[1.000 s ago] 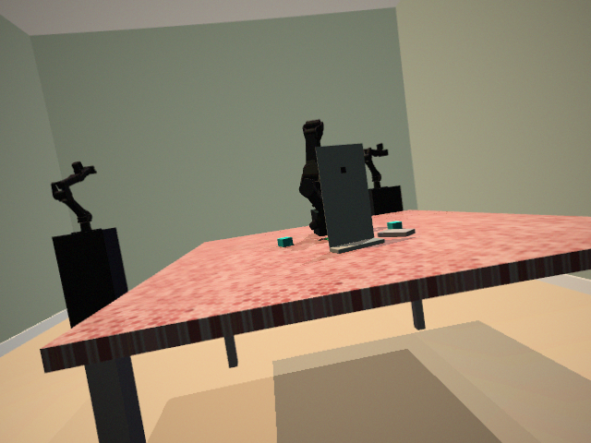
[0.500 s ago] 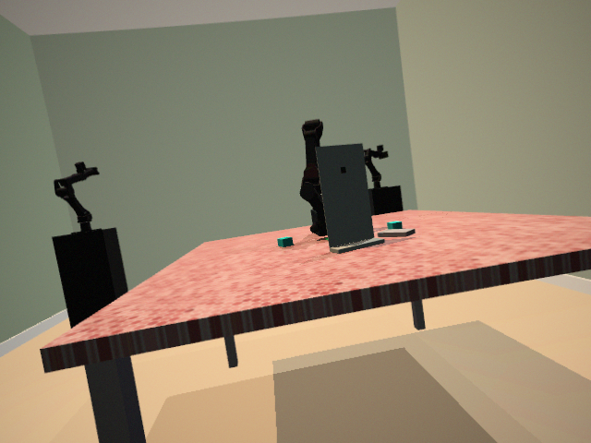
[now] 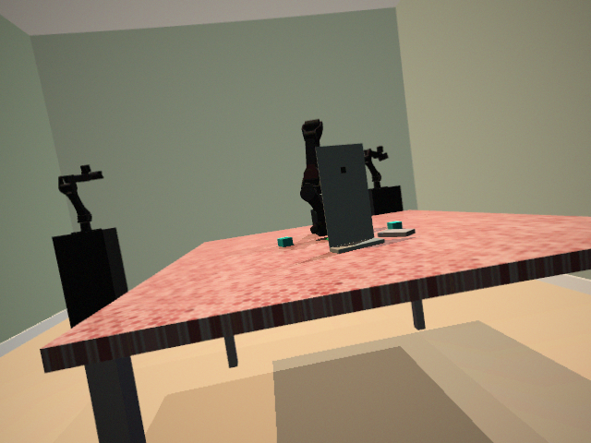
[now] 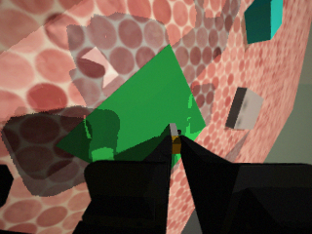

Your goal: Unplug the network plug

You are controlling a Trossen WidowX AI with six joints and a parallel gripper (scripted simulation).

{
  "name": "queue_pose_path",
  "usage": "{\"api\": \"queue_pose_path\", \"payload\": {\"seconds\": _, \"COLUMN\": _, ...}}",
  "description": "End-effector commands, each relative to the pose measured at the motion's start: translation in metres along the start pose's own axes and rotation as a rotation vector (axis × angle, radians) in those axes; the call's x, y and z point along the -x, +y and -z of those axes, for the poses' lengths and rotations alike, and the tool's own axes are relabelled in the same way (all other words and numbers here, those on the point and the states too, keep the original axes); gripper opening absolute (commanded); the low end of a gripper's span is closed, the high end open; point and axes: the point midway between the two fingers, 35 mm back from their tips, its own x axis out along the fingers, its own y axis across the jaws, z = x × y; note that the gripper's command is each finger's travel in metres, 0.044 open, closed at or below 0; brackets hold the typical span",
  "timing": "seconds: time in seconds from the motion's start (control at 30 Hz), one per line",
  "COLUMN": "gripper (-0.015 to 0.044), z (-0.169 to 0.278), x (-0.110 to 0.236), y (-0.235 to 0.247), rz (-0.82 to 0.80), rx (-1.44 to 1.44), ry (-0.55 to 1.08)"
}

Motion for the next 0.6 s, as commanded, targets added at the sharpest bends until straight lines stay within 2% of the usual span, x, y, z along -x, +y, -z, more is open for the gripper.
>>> {"api": "queue_pose_path", "payload": {"seconds": 0.0, "gripper": 0.0026, "z": -0.0001, "x": 0.0001, "y": 0.0000, "rz": 0.000, "rx": 0.000, "ry": 0.000}}
{"api": "queue_pose_path", "payload": {"seconds": 0.17, "gripper": 0.0156, "z": -0.0001, "x": 0.0001, "y": 0.0000, "rz": 0.000, "rx": 0.000, "ry": 0.000}}
{"api": "queue_pose_path", "payload": {"seconds": 0.57, "gripper": 0.0156, "z": 0.0001, "x": 0.0070, "y": 0.0003, "rz": -0.002, "rx": -0.001, "ry": 0.000}}
